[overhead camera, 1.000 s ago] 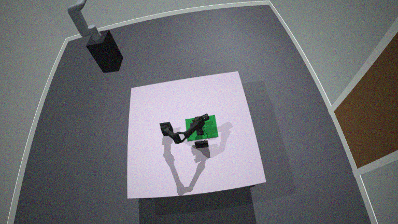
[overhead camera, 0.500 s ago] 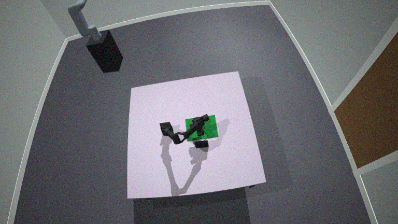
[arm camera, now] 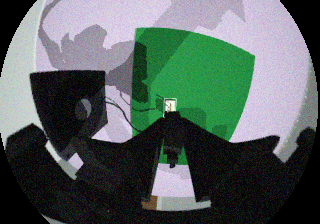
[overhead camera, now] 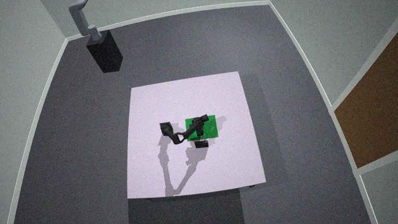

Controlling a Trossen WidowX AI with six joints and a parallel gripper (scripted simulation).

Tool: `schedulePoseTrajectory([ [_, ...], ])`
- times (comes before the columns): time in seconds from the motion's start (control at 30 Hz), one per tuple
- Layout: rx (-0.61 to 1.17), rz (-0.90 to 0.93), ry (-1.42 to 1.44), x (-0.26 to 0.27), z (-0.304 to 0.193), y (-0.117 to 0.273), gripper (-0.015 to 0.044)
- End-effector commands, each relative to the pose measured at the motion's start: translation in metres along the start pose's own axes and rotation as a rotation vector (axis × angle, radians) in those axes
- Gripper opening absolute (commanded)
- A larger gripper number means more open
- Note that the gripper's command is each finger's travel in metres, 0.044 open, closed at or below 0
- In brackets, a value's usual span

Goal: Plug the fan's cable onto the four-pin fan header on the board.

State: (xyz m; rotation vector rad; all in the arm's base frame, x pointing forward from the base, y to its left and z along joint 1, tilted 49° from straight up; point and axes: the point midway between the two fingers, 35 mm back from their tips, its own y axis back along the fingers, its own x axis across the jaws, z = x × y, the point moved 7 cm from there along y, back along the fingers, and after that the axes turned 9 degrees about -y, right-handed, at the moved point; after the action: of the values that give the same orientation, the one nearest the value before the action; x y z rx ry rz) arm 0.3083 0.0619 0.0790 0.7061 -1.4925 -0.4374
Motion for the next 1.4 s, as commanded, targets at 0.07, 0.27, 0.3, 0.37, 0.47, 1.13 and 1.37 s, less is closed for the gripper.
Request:
schedulePoseTrajectory([
  [0.07,0.004,0.002,-0.006,0.001,0.002,0.001,0.0],
  [0.27,0.004,0.003,-0.012,0.001,0.002,-0.021,0.0],
  [0.3,0.004,0.003,-0.012,0.001,0.002,-0.021,0.0],
  [0.37,0.004,0.003,-0.012,0.001,0.002,-0.021,0.0],
  [0.47,0.004,0.003,-0.012,0.001,0.002,-0.021,0.0],
  [1.13,0.004,0.003,-0.002,-0.001,0.001,-0.021,0.0],
  [1.37,0.004,0.003,-0.007,0.0,0.0,-0.021,0.0],
])
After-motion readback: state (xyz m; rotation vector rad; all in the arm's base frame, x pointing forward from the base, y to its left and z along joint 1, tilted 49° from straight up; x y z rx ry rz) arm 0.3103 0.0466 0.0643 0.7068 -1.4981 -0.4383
